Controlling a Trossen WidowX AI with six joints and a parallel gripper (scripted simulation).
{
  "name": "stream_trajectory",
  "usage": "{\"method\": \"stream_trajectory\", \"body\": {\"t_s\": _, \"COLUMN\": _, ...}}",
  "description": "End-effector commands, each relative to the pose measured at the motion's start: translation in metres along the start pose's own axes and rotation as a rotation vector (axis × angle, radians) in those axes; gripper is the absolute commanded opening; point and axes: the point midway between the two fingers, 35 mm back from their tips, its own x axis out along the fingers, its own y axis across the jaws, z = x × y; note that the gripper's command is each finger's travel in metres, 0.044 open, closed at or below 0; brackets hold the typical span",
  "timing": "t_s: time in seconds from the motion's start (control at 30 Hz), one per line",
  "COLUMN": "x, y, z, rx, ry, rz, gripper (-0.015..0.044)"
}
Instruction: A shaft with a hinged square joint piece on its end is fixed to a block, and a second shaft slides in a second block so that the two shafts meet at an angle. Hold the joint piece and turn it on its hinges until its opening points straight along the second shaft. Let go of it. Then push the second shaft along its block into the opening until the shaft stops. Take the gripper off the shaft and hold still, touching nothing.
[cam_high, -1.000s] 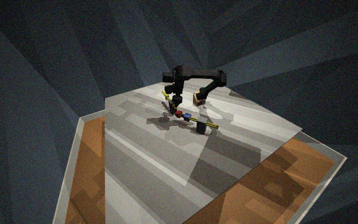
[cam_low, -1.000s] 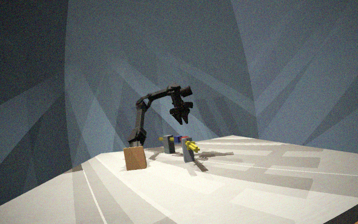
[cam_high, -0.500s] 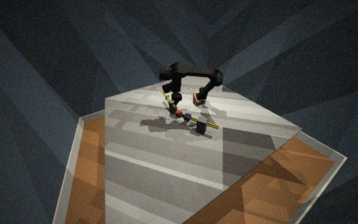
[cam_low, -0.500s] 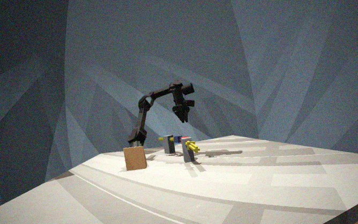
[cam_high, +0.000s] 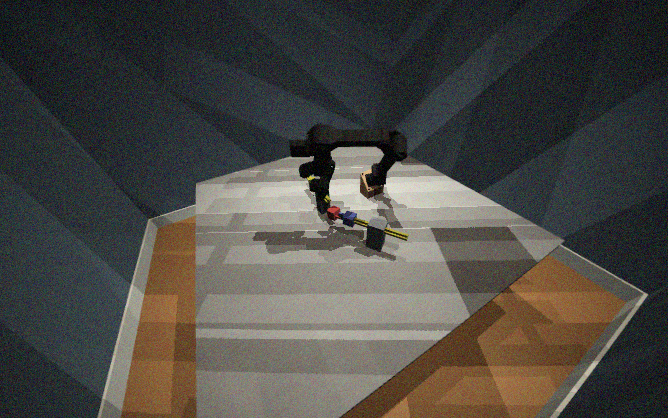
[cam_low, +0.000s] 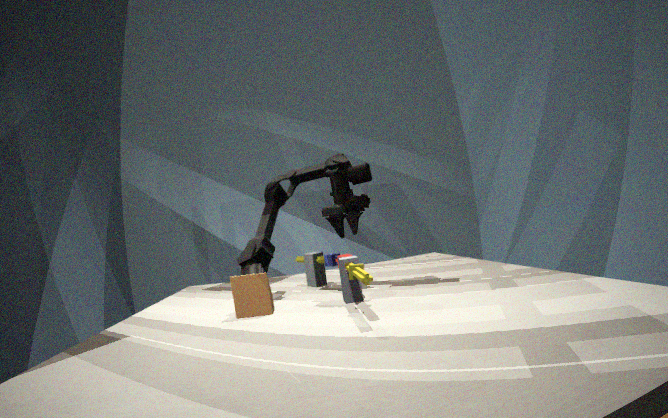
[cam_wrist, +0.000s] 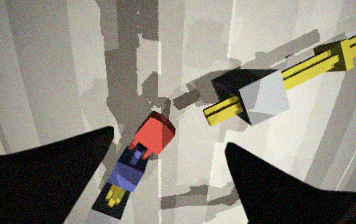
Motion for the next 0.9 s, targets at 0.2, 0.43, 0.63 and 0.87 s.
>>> {"method": "stream_trajectory", "body": {"t_s": 0.2, "x": 0.023, "y": -0.002, "z": 0.001, "rx": 0.34, "ry": 0.096, "rz": 0.009, "gripper": 0.044}}
{"method": "stream_trajectory", "body": {"t_s": 0.43, "x": 0.035, "y": -0.003, "z": 0.001, "rx": 0.55, "ry": 0.145, "rz": 0.002, "gripper": 0.044}}
{"method": "stream_trajectory", "body": {"t_s": 0.63, "x": 0.035, "y": -0.003, "z": 0.001, "rx": 0.556, "ry": 0.146, "rz": 0.001, "gripper": 0.044}}
{"method": "stream_trajectory", "body": {"t_s": 0.87, "x": 0.046, "y": -0.003, "z": 0.002, "rx": 0.556, "ry": 0.145, "rz": 0.001, "gripper": 0.044}}
